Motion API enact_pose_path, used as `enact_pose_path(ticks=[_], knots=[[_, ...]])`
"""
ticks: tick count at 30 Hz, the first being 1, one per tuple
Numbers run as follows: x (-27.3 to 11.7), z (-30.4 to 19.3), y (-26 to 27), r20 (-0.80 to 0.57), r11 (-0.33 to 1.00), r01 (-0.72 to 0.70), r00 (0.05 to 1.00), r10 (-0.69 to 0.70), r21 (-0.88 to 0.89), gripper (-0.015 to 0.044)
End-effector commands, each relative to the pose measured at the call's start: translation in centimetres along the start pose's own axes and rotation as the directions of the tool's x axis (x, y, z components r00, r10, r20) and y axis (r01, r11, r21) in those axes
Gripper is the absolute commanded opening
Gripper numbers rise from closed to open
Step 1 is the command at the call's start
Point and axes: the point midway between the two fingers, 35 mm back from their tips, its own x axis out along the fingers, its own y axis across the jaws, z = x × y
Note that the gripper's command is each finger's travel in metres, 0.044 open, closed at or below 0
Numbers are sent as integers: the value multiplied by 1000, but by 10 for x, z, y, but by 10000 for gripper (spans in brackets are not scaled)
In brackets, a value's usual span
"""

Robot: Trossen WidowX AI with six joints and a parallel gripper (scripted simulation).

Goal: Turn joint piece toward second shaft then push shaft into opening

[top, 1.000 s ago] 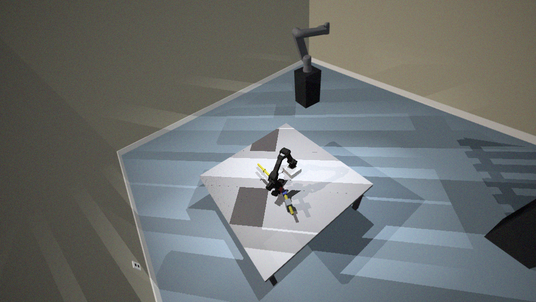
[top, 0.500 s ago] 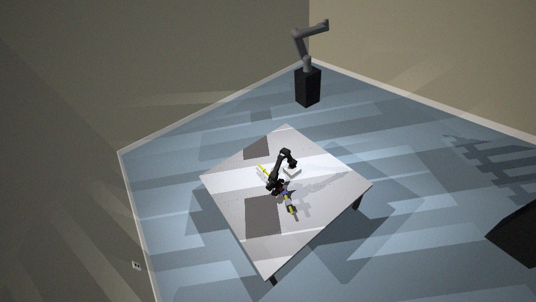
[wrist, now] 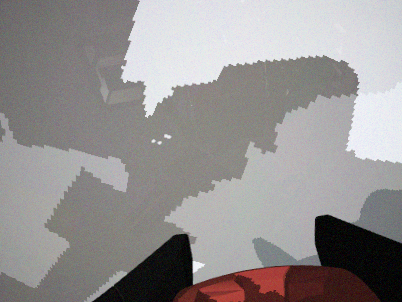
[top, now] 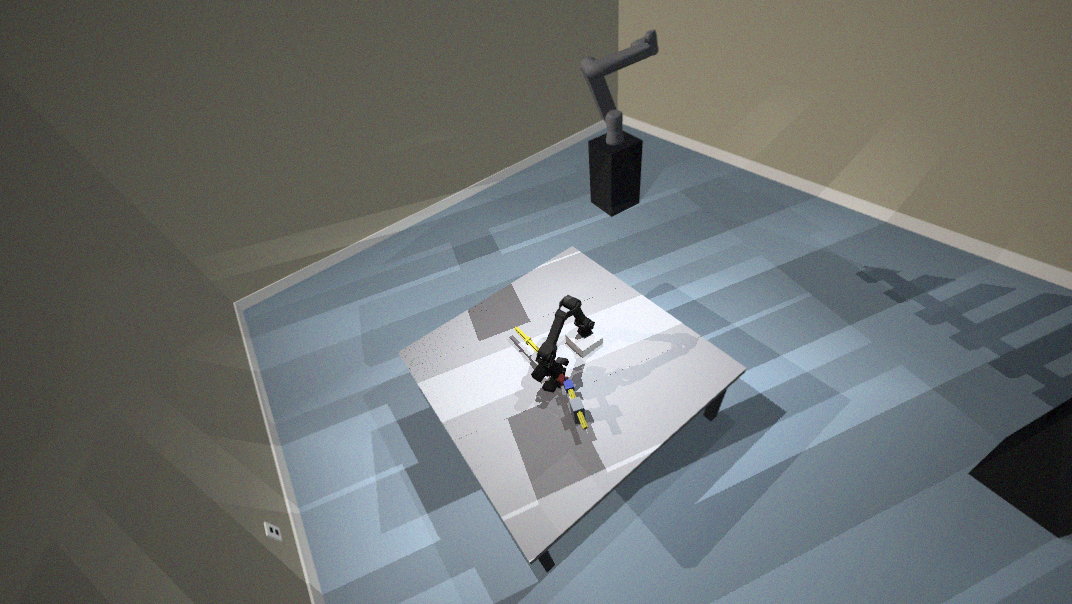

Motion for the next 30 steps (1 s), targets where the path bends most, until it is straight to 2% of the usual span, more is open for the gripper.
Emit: enact_pose_path(ticks=[1,4,6,11,17,23,30], knots=[[1,0,0,-3,1000,0,1000,0,3,182],[1,0,0,-3,1000,0,1000,0,3,182],[0,0,0,0,1000,0,1000,0,0,147],[0,0,0,0,1000,0,1000,0,0,147],[0,0,0,0,1000,0,1000,0,0,0],[0,0,0,9,1000,-1,1000,1,7,0],[-5,1,-3,100,997,-19,995,11,80,0]])
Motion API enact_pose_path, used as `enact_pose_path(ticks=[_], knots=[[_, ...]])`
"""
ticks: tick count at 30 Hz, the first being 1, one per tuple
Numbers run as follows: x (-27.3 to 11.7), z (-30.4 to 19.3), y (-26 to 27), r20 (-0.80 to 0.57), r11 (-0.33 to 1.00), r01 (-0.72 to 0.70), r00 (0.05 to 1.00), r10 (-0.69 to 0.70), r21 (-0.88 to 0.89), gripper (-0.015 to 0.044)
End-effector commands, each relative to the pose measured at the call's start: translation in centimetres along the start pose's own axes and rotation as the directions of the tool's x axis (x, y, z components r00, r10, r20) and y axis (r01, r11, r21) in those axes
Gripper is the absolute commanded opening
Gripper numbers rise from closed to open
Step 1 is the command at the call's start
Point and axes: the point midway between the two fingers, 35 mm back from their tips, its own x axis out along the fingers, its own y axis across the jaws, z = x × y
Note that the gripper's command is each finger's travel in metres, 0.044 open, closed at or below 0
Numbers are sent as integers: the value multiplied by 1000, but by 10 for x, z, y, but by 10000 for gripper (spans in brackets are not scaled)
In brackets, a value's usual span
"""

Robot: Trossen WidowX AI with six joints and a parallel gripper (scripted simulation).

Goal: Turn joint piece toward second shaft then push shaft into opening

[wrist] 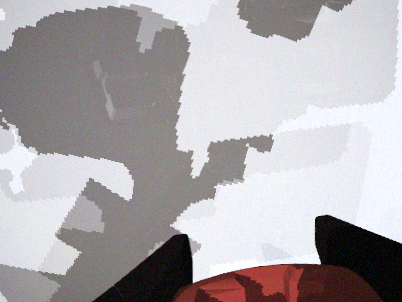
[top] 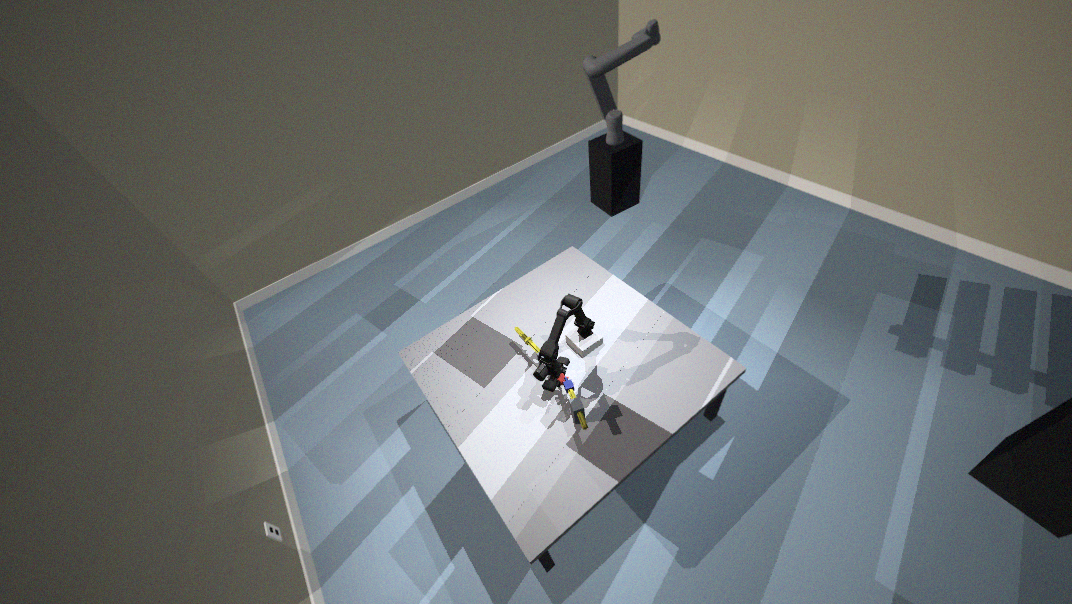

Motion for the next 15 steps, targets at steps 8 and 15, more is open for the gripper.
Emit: enact_pose_path(ticks=[8,15], knots=[[-7,2,-6,158,991,-21,987,0,132,0],[-12,2,-10,255,975,-34,967,-23,218,0]])
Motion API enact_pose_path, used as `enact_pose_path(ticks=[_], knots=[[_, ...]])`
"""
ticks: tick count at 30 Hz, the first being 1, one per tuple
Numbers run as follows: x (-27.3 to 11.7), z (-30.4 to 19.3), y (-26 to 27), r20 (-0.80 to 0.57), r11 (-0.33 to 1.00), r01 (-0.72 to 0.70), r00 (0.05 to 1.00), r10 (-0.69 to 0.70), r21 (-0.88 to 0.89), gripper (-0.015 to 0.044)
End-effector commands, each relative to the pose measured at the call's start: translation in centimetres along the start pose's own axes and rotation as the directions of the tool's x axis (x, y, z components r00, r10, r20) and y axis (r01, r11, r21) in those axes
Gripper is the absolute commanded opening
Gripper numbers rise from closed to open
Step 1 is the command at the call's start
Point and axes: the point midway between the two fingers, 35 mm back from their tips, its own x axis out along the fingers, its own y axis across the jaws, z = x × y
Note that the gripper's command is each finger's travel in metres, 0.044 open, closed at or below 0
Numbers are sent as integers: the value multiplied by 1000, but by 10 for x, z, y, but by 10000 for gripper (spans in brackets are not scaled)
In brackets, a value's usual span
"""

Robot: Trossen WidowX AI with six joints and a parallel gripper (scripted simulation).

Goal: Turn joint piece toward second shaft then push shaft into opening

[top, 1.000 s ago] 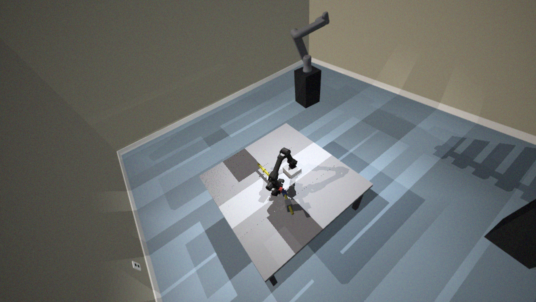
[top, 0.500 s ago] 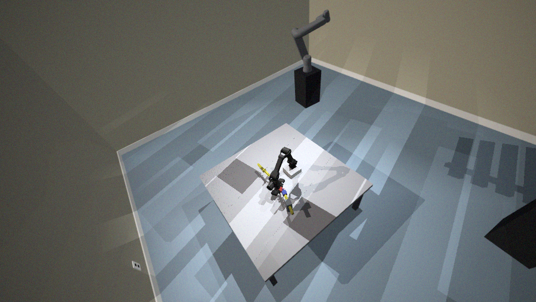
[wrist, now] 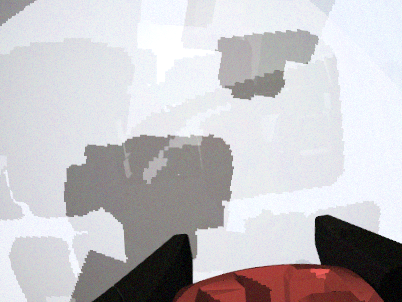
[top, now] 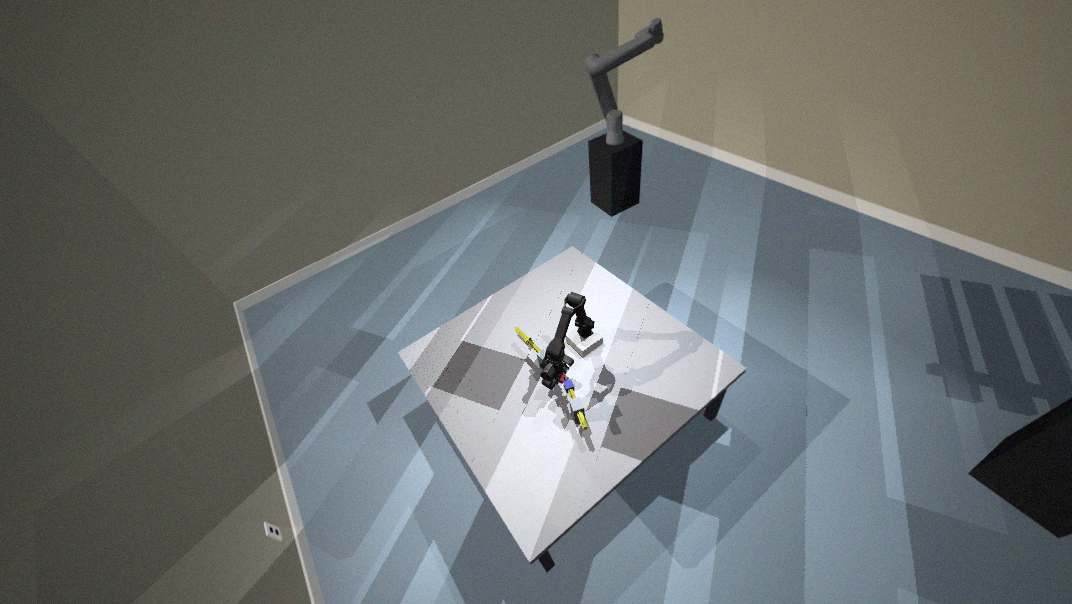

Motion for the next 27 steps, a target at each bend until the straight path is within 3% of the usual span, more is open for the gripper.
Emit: enact_pose_path(ticks=[1,7,27], knots=[[-3,1,-2,53,999,2,999,-5,50,0],[-6,2,-7,138,992,7,990,-25,128,0],[-9,2,-8,173,987,3,984,-31,162,0]])
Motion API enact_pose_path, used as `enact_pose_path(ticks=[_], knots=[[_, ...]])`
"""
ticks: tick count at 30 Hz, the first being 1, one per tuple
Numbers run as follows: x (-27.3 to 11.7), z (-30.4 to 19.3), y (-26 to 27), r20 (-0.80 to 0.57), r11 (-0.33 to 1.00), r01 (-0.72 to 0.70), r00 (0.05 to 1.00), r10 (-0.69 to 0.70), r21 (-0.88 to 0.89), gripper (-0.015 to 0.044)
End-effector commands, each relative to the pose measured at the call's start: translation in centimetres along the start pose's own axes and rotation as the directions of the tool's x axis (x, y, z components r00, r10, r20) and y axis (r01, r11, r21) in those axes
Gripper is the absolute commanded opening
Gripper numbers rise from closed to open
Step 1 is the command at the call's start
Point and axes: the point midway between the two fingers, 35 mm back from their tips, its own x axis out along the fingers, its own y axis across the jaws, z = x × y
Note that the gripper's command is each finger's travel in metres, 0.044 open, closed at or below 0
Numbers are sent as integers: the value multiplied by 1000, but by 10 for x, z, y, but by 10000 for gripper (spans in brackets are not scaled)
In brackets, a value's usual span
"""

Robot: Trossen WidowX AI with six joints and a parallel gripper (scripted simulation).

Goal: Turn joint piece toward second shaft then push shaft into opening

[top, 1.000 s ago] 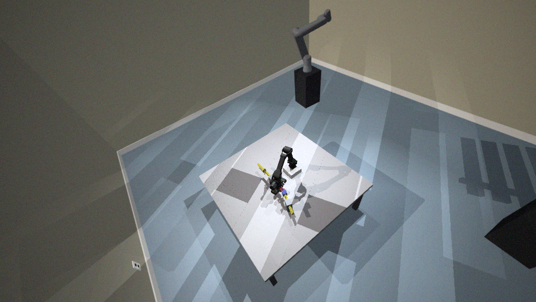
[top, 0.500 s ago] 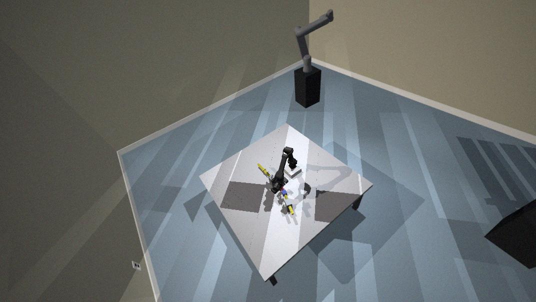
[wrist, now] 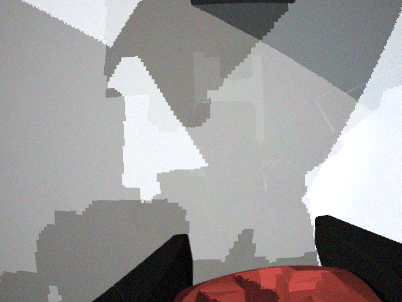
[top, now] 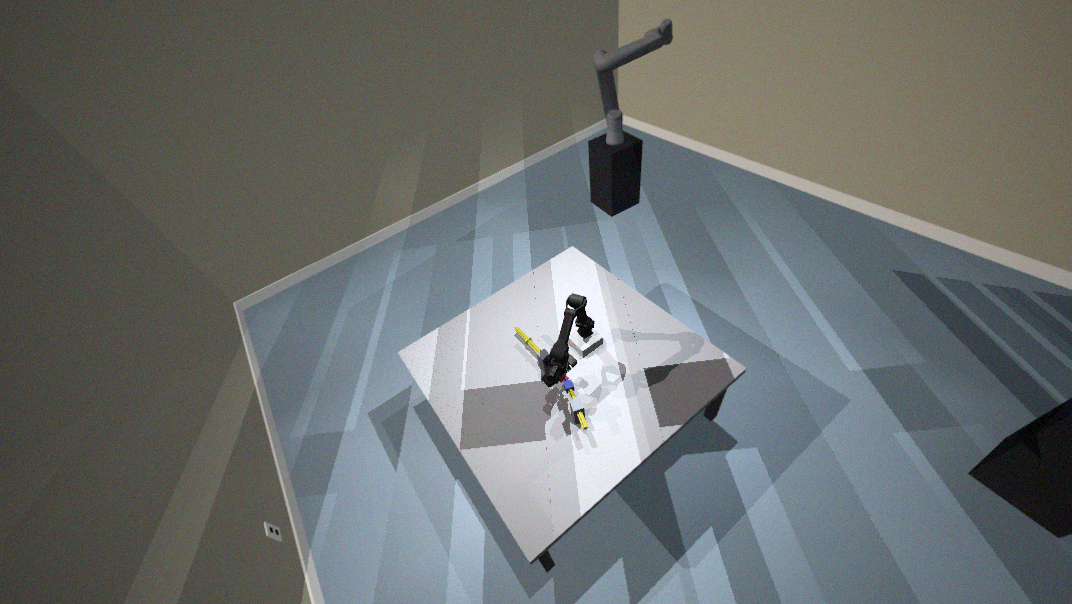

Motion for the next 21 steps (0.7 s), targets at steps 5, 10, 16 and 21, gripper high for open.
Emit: enact_pose_path(ticks=[5,10,16,21], knots=[[0,0,0,1,1000,0,1000,0,0,0],[0,0,0,1,1000,0,1000,0,0,0],[0,0,0,1,1000,0,1000,0,0,105],[0,0,0,1,1000,0,1000,0,0,173]])
